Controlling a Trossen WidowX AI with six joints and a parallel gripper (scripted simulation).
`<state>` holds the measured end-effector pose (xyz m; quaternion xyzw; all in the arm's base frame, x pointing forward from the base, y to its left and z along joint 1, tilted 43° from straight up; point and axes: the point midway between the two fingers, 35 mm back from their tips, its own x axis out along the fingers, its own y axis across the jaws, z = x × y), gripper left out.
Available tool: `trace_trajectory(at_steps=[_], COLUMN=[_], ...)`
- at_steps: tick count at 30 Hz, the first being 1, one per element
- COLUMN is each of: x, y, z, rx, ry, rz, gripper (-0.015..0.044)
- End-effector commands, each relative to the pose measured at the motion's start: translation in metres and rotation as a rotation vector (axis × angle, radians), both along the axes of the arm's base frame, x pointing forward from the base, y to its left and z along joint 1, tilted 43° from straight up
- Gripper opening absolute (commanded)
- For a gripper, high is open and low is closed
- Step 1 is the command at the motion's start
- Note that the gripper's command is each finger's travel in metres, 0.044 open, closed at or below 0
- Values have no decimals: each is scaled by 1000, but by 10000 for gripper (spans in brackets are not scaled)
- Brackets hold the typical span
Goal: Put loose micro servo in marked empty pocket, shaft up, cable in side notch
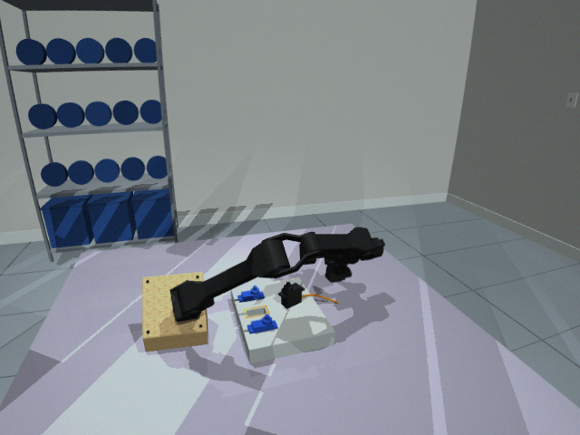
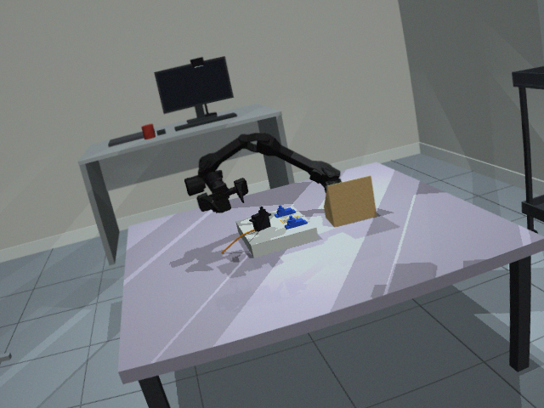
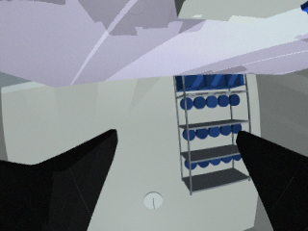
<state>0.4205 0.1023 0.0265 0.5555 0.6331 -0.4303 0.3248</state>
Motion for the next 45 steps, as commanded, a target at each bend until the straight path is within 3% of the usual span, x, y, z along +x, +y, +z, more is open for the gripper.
trace_trajectory(at_steps=[1,23,45], x=[-10,-52,-81], y=[0,-11,-30], z=[-3,-14,-4], rx=[-56,-303,-479], ry=[-27,-80,17], rz=[123,797,1506], gripper=[440,440,440])
